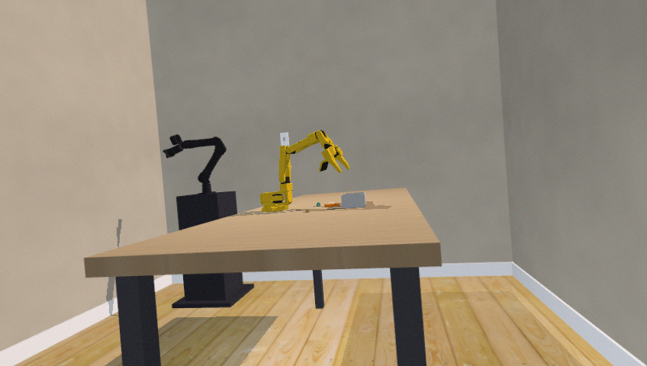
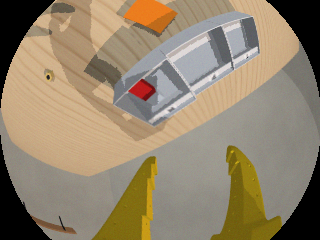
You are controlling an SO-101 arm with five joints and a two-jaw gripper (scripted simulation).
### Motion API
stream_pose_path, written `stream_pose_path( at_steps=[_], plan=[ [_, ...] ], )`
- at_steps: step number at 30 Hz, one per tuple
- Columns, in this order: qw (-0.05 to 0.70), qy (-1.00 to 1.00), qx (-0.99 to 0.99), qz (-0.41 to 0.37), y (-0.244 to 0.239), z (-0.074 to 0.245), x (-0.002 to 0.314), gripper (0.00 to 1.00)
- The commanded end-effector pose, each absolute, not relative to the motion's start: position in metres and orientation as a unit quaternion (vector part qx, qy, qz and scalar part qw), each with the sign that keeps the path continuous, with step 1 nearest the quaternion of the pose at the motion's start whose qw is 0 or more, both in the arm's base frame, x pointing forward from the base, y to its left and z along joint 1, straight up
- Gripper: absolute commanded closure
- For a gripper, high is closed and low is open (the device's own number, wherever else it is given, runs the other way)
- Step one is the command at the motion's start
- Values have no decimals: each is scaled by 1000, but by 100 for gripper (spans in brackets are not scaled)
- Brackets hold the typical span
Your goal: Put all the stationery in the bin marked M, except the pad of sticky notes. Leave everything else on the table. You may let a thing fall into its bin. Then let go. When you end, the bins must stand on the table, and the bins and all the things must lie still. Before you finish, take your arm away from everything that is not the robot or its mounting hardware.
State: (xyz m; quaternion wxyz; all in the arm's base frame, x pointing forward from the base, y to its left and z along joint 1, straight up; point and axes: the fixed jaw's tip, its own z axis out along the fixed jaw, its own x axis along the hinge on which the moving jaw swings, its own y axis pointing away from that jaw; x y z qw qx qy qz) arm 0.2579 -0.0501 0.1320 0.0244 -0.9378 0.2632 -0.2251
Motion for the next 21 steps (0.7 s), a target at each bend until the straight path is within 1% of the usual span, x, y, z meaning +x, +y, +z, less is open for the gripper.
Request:
stream_pose_path(
  at_steps=[1, 8, 10, 21],
  plan=[
    [48, 324, -912, -246, -45, 145, 252, 69],
    [83, 462, -855, -220, -38, 142, 240, 69],
    [83, 462, -855, -220, -38, 142, 240, 69],
    [128, 688, -696, -161, -25, 137, 218, 69]
  ],
)
